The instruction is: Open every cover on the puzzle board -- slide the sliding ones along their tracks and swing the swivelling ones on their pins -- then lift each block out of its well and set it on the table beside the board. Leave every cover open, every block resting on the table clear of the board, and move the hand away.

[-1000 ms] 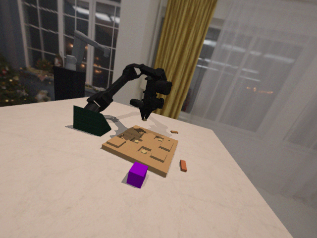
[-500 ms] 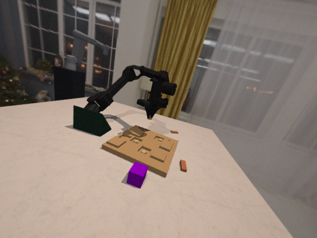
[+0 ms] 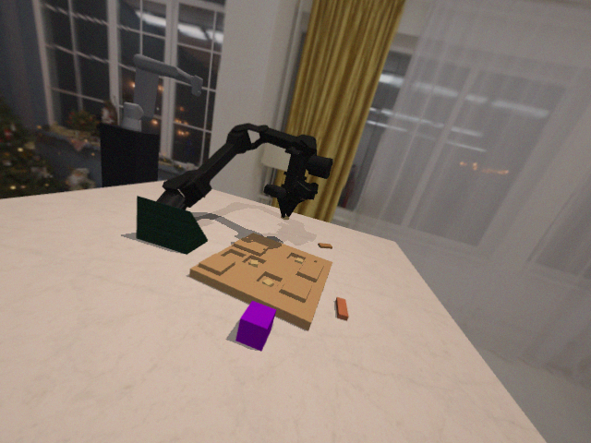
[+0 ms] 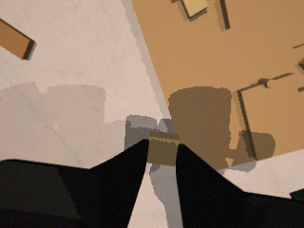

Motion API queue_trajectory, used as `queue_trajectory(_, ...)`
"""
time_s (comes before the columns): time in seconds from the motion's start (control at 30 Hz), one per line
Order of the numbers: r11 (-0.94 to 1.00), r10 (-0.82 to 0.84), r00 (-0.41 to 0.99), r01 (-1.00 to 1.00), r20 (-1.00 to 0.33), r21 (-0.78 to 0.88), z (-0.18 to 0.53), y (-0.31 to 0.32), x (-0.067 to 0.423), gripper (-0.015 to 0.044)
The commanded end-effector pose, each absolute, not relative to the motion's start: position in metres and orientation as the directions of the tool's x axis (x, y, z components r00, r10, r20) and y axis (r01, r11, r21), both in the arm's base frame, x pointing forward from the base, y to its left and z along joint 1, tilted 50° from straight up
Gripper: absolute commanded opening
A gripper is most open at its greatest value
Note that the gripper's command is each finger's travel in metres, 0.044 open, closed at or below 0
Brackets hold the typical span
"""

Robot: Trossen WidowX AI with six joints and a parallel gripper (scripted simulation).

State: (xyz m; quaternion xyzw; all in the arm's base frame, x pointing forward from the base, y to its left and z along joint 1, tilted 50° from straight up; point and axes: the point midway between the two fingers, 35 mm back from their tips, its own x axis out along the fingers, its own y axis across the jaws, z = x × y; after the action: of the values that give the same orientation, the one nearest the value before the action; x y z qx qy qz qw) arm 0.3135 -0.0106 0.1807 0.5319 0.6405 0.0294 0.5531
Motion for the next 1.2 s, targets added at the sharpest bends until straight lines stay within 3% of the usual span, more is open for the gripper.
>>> queue_trajectory(0.0, 0.426, 0.722, 0.180, 0.646, -0.669, 0.633, 0.195, 0.002, 0.317, 0.0080)
queue_trajectory(0.47, 0.415, 0.742, 0.175, 0.639, -0.647, 0.648, 0.230, 0.035, 0.319, 0.0080)
queue_trajectory(1.17, 0.420, 0.738, 0.174, 0.639, -0.652, 0.645, 0.210, 0.055, 0.328, 0.0080)
